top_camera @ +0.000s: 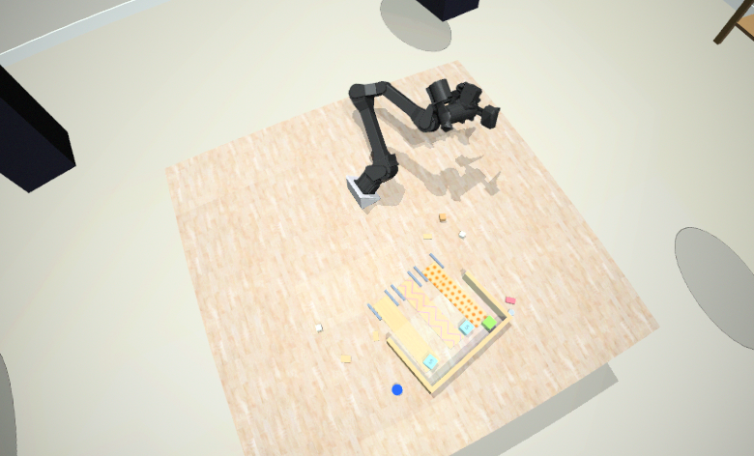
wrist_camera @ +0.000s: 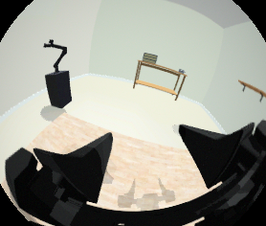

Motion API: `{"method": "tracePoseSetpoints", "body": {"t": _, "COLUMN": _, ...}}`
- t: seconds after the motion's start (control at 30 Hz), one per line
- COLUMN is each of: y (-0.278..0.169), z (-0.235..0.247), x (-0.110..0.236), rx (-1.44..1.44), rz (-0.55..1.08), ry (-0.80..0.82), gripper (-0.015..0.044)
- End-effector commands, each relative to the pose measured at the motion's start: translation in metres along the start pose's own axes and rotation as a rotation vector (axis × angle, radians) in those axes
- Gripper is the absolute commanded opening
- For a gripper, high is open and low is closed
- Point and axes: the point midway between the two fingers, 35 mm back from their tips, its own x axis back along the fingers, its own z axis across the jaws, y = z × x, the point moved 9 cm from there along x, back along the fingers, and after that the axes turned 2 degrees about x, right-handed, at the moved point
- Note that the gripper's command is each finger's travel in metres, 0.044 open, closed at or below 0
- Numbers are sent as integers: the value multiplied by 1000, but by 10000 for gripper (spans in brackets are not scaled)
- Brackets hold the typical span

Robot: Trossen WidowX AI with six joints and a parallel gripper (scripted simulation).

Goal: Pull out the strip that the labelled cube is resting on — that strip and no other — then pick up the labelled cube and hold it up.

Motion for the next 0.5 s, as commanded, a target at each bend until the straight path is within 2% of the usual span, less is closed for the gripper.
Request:
{"method": "tracePoseSetpoints", "body": {"t": 0.0, "y": -1, "z": -2, "x": 0, "rx": -3, "rz": 6, "ry": -7, "gripper": 400}}
{"method": "tracePoseSetpoints", "body": {"t": 0.23, "y": -44, "z": -70, "x": 16, "rx": -111, "rz": 208, "ry": -294, "gripper": 400}}
{"method": "tracePoseSetpoints", "body": {"t": 0.47, "y": -87, "z": -129, "x": 70, "rx": -250, "rz": 390, "ry": -608, "gripper": 400}}
